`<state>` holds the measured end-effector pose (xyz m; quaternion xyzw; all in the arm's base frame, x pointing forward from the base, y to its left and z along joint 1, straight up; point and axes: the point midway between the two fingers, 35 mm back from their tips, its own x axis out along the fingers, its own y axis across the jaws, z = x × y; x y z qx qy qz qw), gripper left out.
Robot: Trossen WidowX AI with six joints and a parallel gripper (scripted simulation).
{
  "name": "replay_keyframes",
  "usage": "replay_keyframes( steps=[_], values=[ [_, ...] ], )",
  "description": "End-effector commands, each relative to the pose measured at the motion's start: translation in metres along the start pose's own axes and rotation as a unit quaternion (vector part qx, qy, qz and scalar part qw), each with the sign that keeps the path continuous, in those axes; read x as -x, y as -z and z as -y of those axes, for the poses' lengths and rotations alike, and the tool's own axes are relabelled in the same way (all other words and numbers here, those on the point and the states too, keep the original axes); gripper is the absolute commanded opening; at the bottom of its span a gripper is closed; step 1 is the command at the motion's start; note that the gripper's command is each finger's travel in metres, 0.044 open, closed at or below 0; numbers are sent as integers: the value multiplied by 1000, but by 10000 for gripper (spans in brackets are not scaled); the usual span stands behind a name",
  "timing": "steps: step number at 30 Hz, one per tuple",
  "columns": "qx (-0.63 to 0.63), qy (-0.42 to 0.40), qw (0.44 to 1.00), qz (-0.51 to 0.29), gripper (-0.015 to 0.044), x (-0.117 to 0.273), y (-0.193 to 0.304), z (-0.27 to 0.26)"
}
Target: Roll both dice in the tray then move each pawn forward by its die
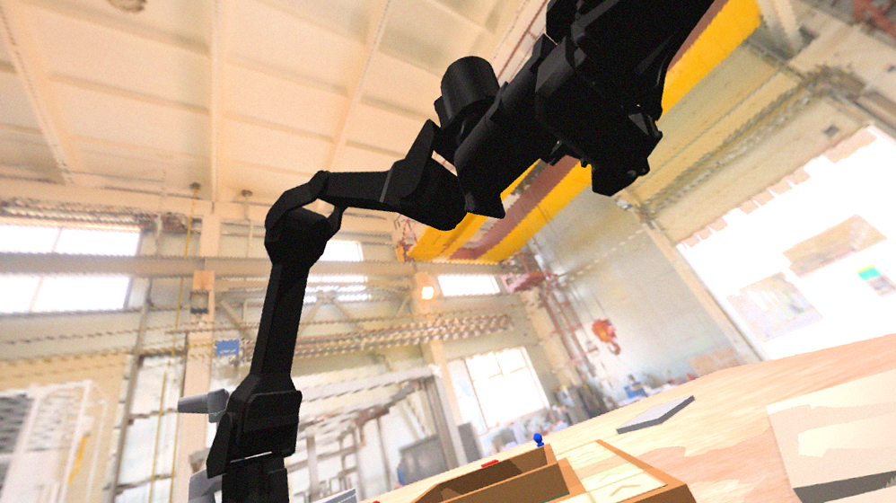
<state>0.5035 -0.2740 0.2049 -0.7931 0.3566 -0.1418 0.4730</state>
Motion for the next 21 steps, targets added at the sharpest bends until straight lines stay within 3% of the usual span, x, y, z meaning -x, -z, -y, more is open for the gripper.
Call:
replay_keyframes(
  steps=[1, 5, 13, 21],
  values=[
    [-4, -1, 1000, 4, 374, 1, -3, 0],
    [-76, -26, 994, 80, 275, 23, -58, 7],
    [-221, -138, 939, 222, 275, 102, -171, 10],
    [-310, -282, 861, 287, 275, 196, -243, -2]
  ],
)
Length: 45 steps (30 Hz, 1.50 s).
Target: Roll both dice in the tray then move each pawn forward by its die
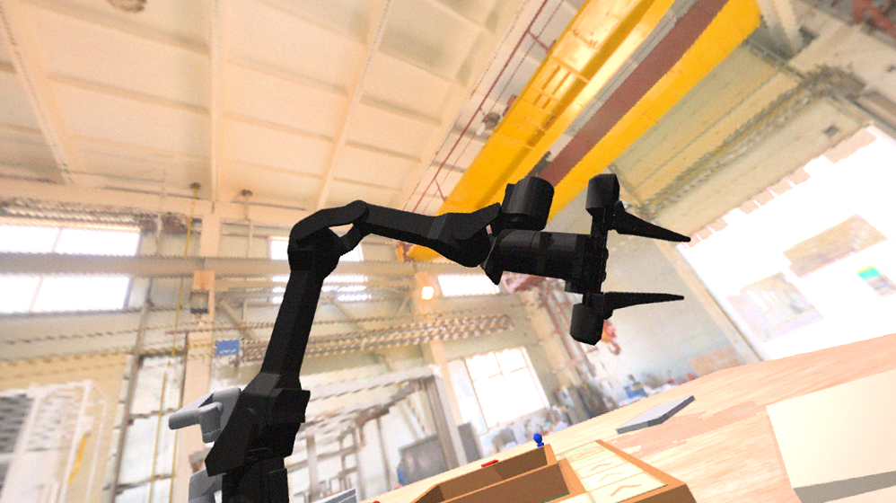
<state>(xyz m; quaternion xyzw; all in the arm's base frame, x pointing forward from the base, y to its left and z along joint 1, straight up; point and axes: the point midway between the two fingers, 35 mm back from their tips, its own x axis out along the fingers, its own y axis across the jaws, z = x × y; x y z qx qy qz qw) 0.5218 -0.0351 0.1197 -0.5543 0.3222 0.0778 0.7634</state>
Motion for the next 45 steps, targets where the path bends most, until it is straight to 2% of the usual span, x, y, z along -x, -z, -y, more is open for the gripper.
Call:
replay_keyframes(
  steps=[1, 6, 12, 19, 25, 34, 45],
  values=[
    [-78, -95, 992, 24, 275, 24, -46, -56],
    [-147, -186, 971, 16, 275, 57, -79, -110],
    [-218, -283, 934, -32, 275, 107, -103, -172],
    [-283, -361, 879, -134, 275, 174, -110, -234],
    [-320, -384, 833, -238, 275, 231, -99, -274],
    [-321, -384, 831, -242, 275, 232, -95, -274],
    [-321, -384, 831, -242, 275, 214, -90, -299]
  ],
)
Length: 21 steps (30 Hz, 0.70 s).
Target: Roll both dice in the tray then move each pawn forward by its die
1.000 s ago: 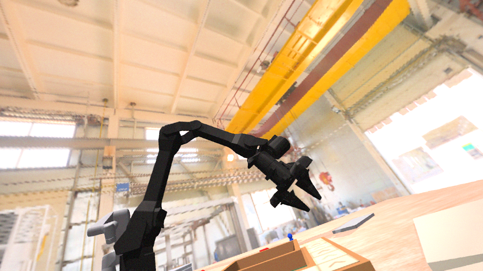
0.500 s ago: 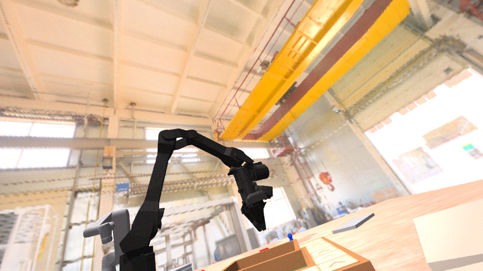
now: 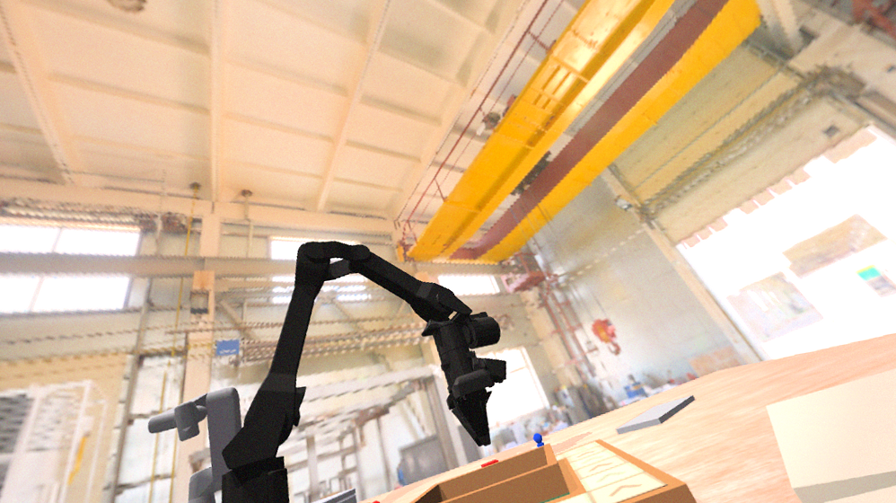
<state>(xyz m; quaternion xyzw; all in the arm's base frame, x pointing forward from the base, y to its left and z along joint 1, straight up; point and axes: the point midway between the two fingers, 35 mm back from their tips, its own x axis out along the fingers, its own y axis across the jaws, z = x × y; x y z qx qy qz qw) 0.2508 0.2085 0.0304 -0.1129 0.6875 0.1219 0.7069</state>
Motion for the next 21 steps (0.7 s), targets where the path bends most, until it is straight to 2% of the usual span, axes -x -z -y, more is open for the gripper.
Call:
replay_keyframes(
  steps=[1, 21],
  values=[
    [-2, -1, 1000, -3, 275, -9, 2, 0],
    [-2, -1, 1000, -4, 275, -39, 1, -1]
  ],
)
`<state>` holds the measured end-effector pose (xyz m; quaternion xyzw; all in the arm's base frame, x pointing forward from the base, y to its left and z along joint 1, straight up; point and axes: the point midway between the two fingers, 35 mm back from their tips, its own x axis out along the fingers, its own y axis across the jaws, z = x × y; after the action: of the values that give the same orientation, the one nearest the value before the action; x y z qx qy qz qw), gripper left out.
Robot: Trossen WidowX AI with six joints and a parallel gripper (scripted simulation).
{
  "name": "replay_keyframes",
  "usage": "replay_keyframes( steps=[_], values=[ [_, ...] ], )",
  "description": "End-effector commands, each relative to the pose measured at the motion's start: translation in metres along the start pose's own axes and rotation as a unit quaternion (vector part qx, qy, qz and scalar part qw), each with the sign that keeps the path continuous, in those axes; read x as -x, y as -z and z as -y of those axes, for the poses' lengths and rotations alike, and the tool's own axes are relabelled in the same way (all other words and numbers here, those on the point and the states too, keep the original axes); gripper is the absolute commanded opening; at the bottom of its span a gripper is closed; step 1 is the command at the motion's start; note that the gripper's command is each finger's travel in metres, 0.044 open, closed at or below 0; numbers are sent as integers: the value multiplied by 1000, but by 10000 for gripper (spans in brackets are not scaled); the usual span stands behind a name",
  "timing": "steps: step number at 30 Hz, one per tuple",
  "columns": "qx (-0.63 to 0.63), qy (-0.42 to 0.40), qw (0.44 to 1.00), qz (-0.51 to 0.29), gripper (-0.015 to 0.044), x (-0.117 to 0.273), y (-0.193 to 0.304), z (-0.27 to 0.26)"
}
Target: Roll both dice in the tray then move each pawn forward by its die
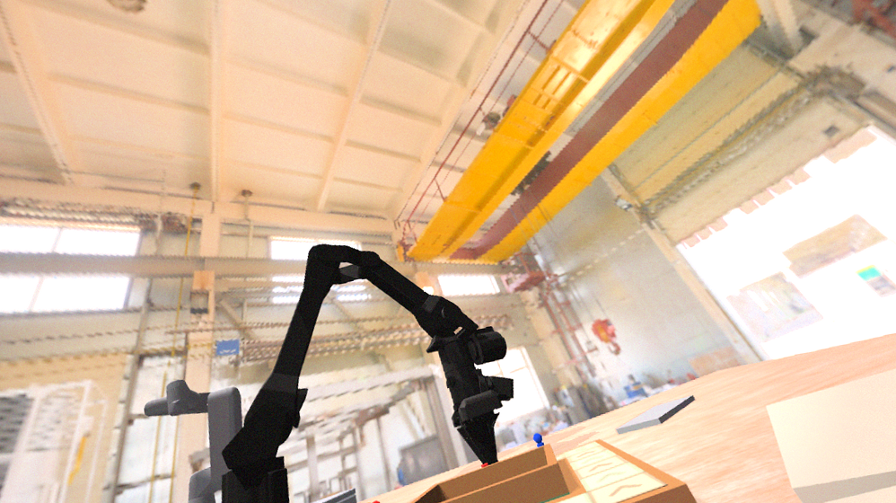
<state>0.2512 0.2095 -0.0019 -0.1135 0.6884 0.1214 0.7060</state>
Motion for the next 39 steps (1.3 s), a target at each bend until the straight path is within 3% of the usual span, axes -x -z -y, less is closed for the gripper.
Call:
replay_keyframes(
  steps=[1, 3, 9, 16, 19, 35, 39],
  values=[
    [-2, -1, 1000, -2, 275, -8, 1, 0],
    [-2, -1, 1000, -2, 275, -9, 1, 0],
    [-2, -1, 1000, -2, 118, -9, 1, 0],
    [-2, -1, 1000, -2, 71, -9, 1, 0],
    [-2, -1, 1000, -2, 0, -5, 0, -1],
    [-2, -1, 1000, -2, 0, 104, -2, -3],
    [-2, -1, 1000, -2, 0, 114, -1, -3]
  ],
)
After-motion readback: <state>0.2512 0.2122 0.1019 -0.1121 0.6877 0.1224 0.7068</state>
